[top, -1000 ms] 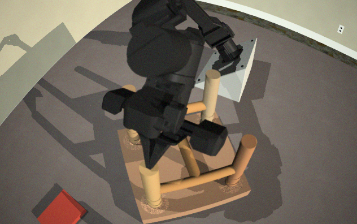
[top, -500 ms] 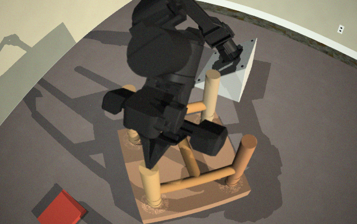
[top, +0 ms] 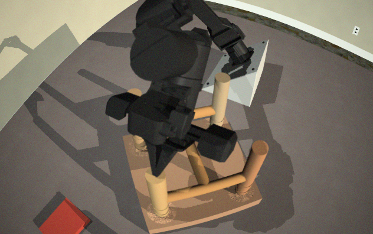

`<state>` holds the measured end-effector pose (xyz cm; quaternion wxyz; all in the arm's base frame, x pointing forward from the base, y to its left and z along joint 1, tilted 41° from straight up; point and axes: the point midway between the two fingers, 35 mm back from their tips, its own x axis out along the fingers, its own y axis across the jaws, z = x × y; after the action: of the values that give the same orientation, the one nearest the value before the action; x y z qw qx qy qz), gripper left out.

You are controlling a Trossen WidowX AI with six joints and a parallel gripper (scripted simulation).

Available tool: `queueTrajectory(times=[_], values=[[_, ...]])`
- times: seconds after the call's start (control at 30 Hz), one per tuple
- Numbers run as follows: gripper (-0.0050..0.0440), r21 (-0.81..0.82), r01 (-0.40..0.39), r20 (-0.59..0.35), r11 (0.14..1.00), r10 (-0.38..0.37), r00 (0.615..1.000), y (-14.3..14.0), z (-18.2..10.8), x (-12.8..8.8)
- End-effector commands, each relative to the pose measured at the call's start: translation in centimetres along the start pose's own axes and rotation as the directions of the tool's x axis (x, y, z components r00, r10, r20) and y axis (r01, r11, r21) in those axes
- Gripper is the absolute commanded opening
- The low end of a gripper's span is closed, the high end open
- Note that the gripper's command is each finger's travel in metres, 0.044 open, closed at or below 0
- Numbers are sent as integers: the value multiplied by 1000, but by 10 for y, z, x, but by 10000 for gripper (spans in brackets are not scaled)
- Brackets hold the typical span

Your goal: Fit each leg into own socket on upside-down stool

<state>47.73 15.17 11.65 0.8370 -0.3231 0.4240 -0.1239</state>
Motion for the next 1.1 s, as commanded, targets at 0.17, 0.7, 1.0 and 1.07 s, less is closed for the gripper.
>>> queueTrajectory(times=[0.17, 0.7, 1.0, 1.07], values=[[0, -8, 13, -26, 1000, -13, 1000, -1, -2, 2], [0, -2, 13, -1, 1000, -13, 1000, 1, 11, -17], [0, -34, -16, -23, 999, 15, 1000, 16, 8, -27], [0, -82, -60, -71, 995, 54, 996, 44, -3, -38]])
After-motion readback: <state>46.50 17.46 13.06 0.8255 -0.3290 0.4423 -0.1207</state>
